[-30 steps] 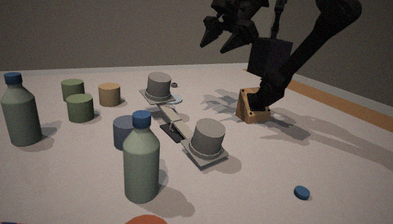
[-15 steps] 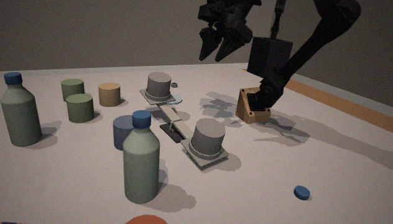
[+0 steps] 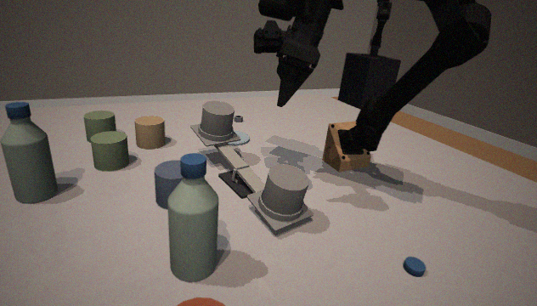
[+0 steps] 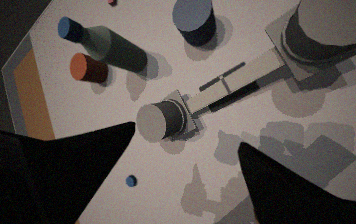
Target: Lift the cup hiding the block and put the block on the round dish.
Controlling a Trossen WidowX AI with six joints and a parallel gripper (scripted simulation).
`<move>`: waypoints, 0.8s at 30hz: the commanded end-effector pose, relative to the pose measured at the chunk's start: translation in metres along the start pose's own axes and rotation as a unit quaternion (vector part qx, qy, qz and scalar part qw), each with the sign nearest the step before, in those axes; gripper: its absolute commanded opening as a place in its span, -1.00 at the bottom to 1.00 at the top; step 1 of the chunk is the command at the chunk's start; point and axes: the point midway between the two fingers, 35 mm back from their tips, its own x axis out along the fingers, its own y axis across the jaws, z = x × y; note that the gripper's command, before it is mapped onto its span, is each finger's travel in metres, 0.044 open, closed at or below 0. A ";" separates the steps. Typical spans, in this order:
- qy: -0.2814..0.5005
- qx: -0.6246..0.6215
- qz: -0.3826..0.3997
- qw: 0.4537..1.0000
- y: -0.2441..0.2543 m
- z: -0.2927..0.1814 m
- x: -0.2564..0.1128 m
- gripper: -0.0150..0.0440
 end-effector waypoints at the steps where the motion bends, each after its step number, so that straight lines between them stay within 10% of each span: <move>1: 0.015 0.049 -0.021 0.998 0.010 0.000 0.008 1.00; 24: 0.046 0.380 -0.171 0.908 0.073 -0.030 0.075 1.00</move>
